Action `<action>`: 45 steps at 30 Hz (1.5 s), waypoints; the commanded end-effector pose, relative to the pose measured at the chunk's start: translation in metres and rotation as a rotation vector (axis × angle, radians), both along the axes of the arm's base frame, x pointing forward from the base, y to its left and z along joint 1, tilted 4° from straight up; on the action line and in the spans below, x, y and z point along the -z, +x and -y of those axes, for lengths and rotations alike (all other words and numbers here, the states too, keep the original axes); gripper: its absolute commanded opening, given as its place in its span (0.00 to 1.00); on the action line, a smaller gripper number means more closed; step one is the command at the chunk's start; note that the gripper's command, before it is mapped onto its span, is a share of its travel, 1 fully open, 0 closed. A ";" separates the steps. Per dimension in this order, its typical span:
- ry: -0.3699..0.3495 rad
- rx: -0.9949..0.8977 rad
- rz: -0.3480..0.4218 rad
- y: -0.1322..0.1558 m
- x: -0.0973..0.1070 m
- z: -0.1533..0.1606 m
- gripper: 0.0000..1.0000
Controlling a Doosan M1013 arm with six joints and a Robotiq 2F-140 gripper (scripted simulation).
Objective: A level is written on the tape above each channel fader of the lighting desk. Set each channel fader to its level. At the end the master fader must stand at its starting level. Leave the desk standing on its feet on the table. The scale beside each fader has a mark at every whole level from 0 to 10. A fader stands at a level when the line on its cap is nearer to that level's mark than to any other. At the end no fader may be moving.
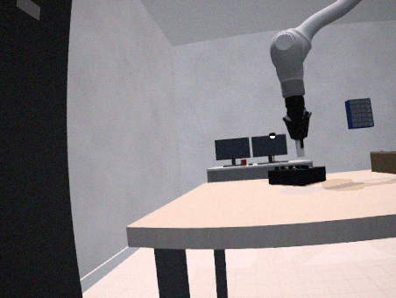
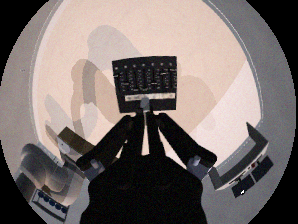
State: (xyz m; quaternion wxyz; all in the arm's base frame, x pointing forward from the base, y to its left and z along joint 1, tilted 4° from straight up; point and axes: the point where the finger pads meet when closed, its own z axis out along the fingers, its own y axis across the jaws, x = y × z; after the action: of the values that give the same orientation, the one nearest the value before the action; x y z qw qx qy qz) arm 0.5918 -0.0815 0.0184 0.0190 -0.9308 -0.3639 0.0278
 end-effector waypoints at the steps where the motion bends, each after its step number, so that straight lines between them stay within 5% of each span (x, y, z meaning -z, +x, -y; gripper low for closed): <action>1: 0.000 0.000 0.000 0.000 0.000 0.000 0.00; 45: 0.000 0.000 0.000 -0.001 0.017 0.000 0.00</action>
State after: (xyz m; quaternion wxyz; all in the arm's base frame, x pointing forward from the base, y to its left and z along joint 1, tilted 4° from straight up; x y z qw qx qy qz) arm 0.5908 -0.0815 0.0020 0.0189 -0.9308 -0.3639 0.0277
